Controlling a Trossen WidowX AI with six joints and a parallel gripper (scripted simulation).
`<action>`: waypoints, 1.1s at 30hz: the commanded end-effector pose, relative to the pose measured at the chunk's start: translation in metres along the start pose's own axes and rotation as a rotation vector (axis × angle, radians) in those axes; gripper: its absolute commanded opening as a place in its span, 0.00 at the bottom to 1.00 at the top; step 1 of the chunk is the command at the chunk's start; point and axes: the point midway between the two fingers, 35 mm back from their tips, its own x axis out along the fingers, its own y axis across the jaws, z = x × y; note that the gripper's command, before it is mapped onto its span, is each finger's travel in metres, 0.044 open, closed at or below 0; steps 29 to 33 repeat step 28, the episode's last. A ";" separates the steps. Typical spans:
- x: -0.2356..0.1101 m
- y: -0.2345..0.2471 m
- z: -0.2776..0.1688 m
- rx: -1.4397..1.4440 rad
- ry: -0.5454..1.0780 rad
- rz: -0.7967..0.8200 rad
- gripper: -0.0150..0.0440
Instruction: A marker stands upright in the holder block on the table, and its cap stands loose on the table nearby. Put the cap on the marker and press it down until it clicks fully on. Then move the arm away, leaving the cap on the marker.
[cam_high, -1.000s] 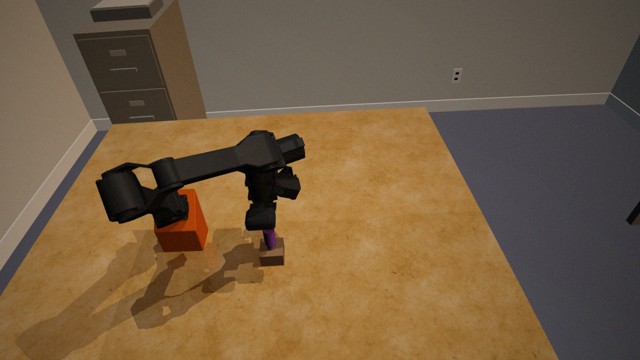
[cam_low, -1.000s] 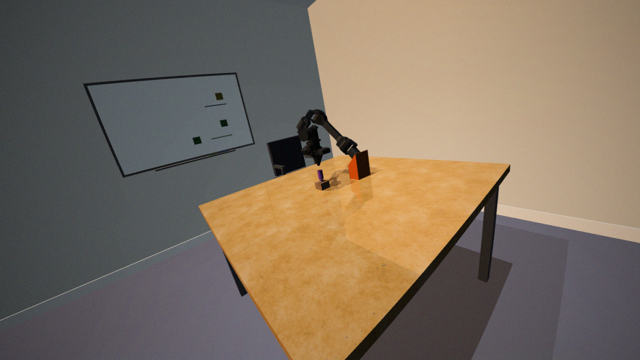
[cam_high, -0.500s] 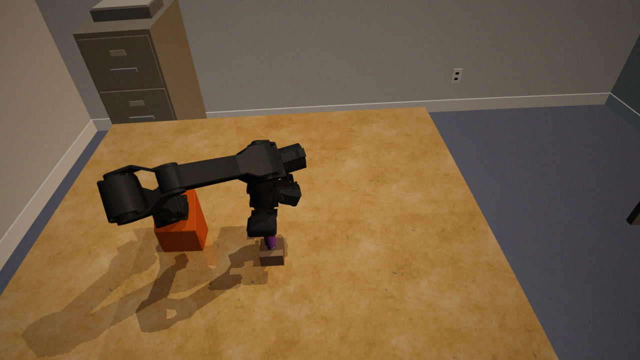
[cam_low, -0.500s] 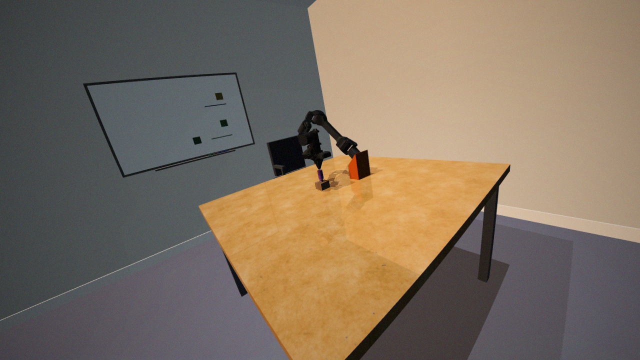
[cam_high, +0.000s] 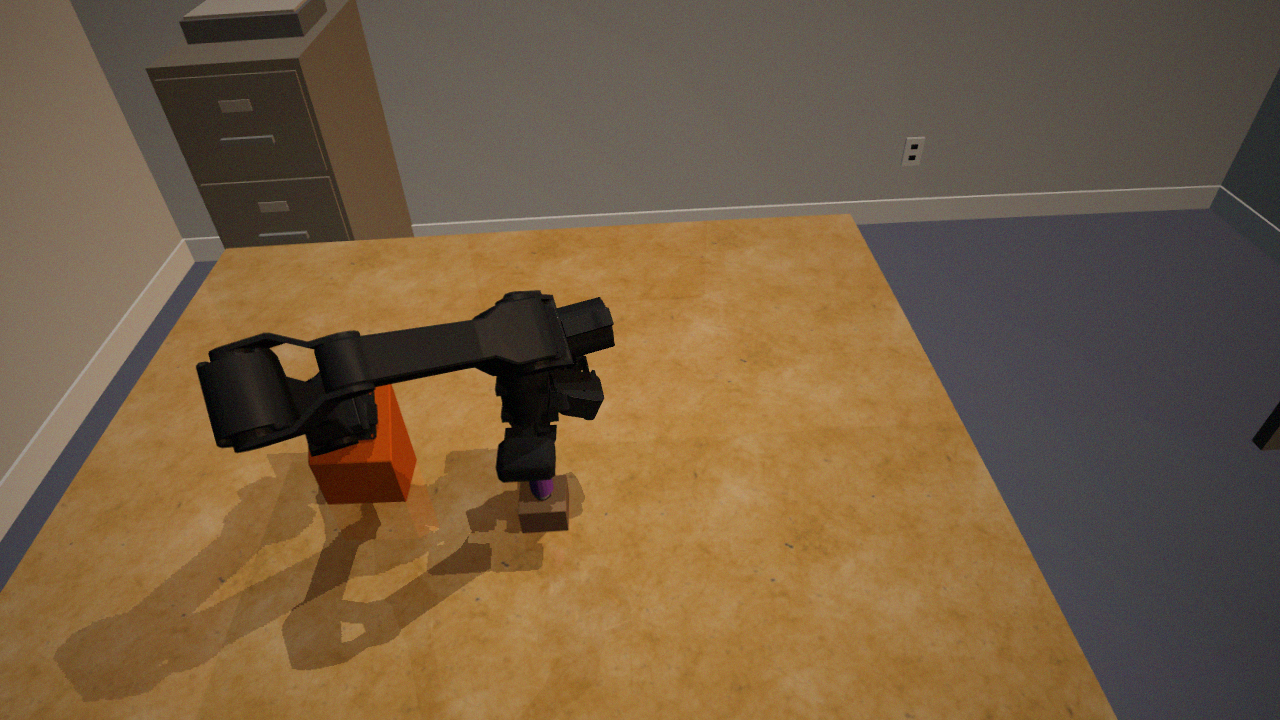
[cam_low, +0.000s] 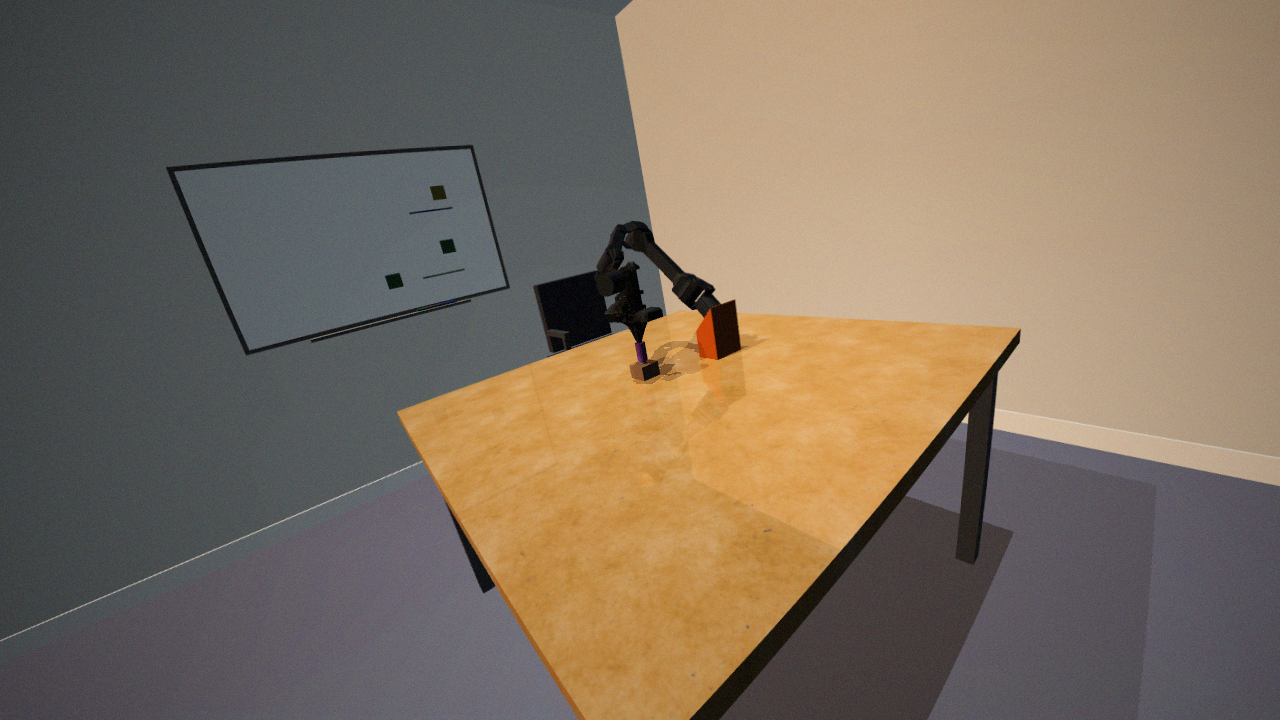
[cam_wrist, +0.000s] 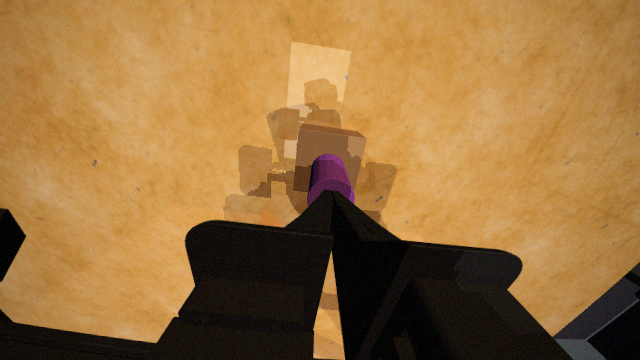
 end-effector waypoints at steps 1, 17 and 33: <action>-0.003 0.000 0.001 0.004 -0.002 0.002 0.25; -0.090 0.001 0.000 -0.001 0.001 0.003 0.52; -0.090 0.001 0.000 -0.001 0.001 0.003 1.00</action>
